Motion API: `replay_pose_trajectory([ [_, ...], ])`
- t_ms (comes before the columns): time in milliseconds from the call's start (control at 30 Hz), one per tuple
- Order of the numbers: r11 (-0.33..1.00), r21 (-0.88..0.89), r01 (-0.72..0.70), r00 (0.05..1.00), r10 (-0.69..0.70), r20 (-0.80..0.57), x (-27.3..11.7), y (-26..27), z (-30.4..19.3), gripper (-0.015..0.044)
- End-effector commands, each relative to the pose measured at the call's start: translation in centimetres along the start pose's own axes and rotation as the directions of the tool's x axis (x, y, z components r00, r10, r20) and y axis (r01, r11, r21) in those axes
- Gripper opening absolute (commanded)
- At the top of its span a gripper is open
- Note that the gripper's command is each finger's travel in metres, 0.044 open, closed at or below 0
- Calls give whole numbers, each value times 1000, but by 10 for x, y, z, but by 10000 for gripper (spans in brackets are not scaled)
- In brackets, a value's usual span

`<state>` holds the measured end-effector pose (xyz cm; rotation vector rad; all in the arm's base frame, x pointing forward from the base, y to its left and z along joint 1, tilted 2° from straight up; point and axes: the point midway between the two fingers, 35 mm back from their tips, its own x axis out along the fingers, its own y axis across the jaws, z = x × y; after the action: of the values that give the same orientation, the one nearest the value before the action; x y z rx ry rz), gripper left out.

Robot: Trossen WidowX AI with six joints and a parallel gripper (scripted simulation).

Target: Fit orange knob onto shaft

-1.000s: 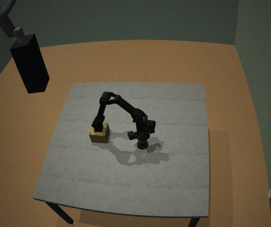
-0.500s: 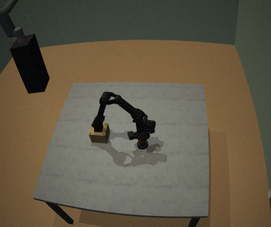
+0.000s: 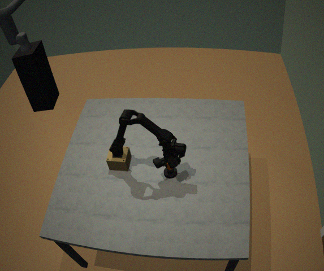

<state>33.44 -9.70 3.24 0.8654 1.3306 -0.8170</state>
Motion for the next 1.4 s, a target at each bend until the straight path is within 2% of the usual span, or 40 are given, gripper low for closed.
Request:
replay_pose_trajectory([
  [0,998,-56,-4,1000,4,0,-1,1,0,0],
  [1367,998,-56,-4,1000,4,0,-2,0,0,0],
])
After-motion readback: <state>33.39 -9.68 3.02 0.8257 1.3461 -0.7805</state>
